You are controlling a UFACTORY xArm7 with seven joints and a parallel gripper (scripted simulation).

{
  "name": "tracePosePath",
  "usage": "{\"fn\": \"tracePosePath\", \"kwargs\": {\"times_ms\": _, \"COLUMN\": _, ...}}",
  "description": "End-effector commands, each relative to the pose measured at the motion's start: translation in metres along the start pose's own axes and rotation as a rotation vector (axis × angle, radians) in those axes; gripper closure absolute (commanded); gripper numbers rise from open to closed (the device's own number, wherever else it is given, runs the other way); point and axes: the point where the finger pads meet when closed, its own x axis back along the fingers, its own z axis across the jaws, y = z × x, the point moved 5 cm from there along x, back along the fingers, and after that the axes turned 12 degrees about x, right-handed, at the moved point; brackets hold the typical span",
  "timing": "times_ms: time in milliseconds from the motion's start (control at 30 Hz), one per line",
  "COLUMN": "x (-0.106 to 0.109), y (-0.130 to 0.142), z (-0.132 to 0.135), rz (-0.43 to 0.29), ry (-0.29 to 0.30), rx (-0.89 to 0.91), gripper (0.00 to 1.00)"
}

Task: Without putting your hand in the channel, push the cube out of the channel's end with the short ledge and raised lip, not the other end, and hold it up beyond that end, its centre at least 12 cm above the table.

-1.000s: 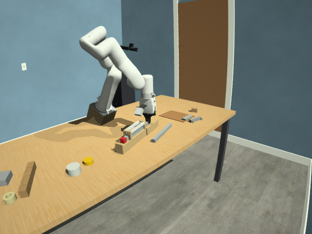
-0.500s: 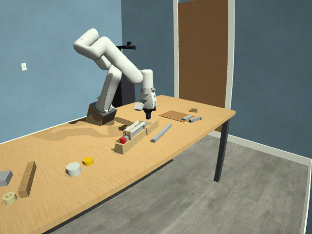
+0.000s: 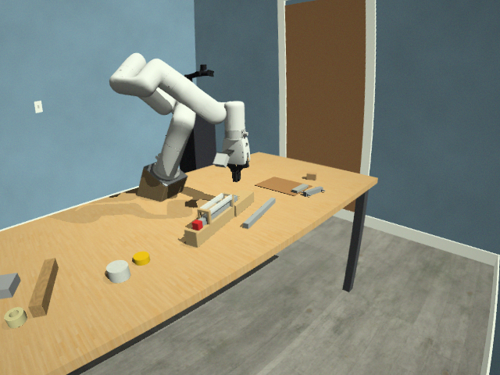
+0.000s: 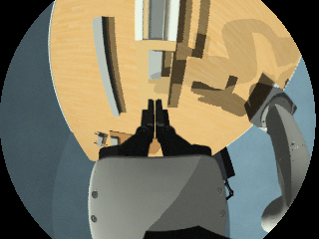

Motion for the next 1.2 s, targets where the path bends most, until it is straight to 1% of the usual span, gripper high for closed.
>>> {"fn": "tracePosePath", "kwargs": {"times_ms": 0, "x": 0.002, "y": 0.000, "z": 0.000, "rz": 0.001, "ry": -0.002, "rx": 0.000, "gripper": 1.00}}
{"fn": "tracePosePath", "kwargs": {"times_ms": 67, "x": 0.002, "y": -0.001, "z": -0.001, "rz": 0.001, "ry": -0.002, "rx": 0.000, "gripper": 1.00}}
{"fn": "tracePosePath", "kwargs": {"times_ms": 133, "x": 0.004, "y": -0.010, "z": -0.004, "rz": -0.001, "ry": -0.006, "rx": 0.001, "gripper": 1.00}}
{"fn": "tracePosePath", "kwargs": {"times_ms": 200, "x": 0.008, "y": -0.039, "z": -0.011, "rz": -0.006, "ry": -0.015, "rx": 0.003, "gripper": 1.00}}
{"fn": "tracePosePath", "kwargs": {"times_ms": 267, "x": 0.011, "y": -0.079, "z": -0.014, "rz": -0.008, "ry": -0.026, "rx": 0.004, "gripper": 1.00}}
{"fn": "tracePosePath", "kwargs": {"times_ms": 367, "x": 0.010, "y": -0.111, "z": -0.002, "rz": -0.004, "ry": -0.027, "rx": 0.003, "gripper": 1.00}}
{"fn": "tracePosePath", "kwargs": {"times_ms": 533, "x": 0.008, "y": -0.171, "z": 0.024, "rz": 0.001, "ry": -0.004, "rx": 0.000, "gripper": 1.00}}
{"fn": "tracePosePath", "kwargs": {"times_ms": 600, "x": 0.008, "y": -0.171, "z": 0.024, "rz": 0.001, "ry": -0.004, "rx": 0.000, "gripper": 1.00}}
{"fn": "tracePosePath", "kwargs": {"times_ms": 633, "x": 0.007, "y": -0.205, "z": 0.037, "rz": 0.001, "ry": -0.002, "rx": 0.000, "gripper": 1.00}}
{"fn": "tracePosePath", "kwargs": {"times_ms": 667, "x": 0.006, "y": -0.215, "z": 0.041, "rz": 0.001, "ry": -0.002, "rx": -0.001, "gripper": 1.00}}
{"fn": "tracePosePath", "kwargs": {"times_ms": 700, "x": 0.006, "y": -0.224, "z": 0.044, "rz": 0.001, "ry": -0.002, "rx": -0.001, "gripper": 0.57}}
{"fn": "tracePosePath", "kwargs": {"times_ms": 833, "x": 0.002, "y": -0.270, "z": 0.057, "rz": 0.001, "ry": -0.002, "rx": -0.001, "gripper": 0.57}}
{"fn": "tracePosePath", "kwargs": {"times_ms": 1167, "x": 0.002, "y": -0.272, "z": 0.057, "rz": 0.001, "ry": -0.002, "rx": -0.001, "gripper": 0.57}}
